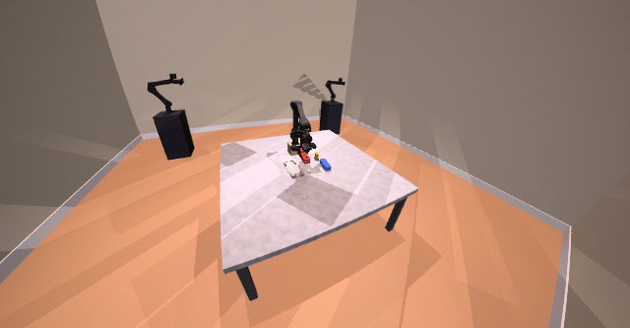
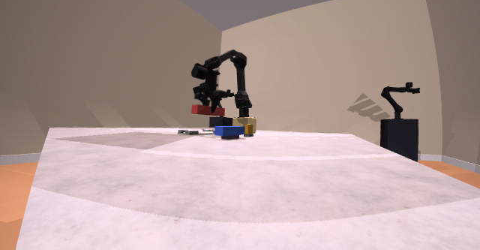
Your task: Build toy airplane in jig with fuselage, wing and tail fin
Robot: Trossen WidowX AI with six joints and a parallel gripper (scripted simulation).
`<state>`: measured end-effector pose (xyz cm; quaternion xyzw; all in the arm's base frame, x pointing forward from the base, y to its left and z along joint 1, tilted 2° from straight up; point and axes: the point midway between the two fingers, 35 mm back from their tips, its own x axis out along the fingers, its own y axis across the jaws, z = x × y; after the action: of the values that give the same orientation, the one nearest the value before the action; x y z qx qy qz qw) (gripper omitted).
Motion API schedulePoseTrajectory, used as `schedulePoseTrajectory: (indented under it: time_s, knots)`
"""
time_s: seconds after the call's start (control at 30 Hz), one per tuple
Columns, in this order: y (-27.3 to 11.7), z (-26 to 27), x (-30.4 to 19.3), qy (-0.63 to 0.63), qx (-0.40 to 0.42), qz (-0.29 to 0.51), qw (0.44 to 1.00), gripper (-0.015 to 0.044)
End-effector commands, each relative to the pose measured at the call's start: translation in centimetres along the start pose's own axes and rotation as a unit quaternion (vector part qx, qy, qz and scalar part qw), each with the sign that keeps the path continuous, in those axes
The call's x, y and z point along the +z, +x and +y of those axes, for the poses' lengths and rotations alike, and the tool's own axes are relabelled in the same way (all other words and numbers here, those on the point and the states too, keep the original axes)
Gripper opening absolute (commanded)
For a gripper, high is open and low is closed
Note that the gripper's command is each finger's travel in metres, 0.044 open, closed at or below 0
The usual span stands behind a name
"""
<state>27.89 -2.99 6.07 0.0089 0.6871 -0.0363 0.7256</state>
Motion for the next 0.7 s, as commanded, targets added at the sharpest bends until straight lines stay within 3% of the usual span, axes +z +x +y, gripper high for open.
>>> schedulePoseTrajectory:
  time_s: [0.0, 0.67]
  knots:
    - [0.7, -1.0, -0.1, -0.006, 0.001, 0.003, 1.000, 0.0000]
    - [3.4, -6.9, -1.6, -0.032, -0.002, 0.003, 0.999, 0.0000]
